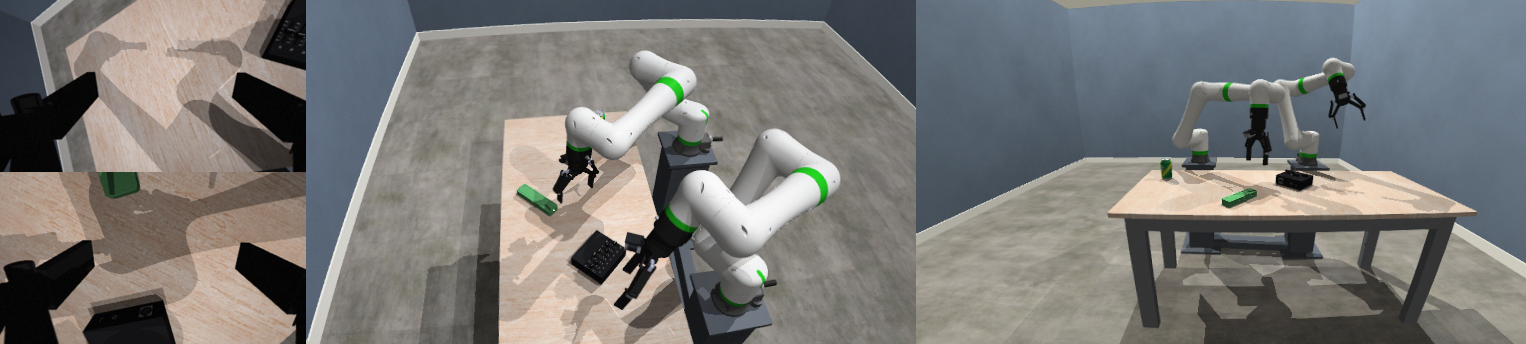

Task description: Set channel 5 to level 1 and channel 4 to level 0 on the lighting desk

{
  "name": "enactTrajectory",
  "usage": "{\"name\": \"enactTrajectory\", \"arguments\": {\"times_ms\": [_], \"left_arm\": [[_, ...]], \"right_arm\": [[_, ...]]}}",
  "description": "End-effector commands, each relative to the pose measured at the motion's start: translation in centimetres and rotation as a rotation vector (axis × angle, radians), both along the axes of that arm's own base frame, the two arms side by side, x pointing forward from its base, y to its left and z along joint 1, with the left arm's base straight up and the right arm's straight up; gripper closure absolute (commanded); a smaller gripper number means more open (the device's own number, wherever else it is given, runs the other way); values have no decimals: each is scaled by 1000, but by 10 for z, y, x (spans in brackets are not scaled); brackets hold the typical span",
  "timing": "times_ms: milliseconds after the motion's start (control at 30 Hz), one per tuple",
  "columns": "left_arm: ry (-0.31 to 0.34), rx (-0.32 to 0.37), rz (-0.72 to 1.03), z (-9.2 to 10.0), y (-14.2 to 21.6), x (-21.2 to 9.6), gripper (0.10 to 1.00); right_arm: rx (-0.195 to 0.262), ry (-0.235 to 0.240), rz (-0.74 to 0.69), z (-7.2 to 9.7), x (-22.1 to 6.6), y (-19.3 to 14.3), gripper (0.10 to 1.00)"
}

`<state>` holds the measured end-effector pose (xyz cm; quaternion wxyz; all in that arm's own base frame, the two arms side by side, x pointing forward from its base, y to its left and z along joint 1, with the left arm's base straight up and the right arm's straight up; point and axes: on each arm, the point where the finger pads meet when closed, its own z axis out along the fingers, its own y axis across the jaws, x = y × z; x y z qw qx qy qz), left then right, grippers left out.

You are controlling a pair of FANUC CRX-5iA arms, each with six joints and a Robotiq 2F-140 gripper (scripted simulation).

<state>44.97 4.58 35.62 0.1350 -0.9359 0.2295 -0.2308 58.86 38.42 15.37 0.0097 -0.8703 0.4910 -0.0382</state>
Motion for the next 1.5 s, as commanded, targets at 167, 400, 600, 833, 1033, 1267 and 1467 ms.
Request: {"name": "enactTrajectory", "arguments": {"times_ms": [167, 400, 600, 833, 1033, 1267, 1467], "left_arm": [[-1, 0, 0, 1, 0, 0, 98], [-1, 0, 0, 1, 0, 0, 98], [-1, 0, 0, 1, 0, 0, 98], [-1, 0, 0, 1, 0, 0, 98], [-1, 0, 0, 1, 0, 0, 98], [-1, 0, 0, 1, 0, 0, 98], [-1, 0, 0, 1, 0, 0, 98]], "right_arm": [[1, -2, 0, 1, 1, 0, 98], [0, -1, -3, 2, 4, -8, 98], [0, 0, -7, 4, 9, -19, 98], [-3, 3, -21, 8, 25, -56, 98], [-6, 7, -41, 14, 42, -107, 98], [-9, 12, -62, 20, 56, -164, 98], [-12, 20, -93, 29, 68, -250, 98]]}}
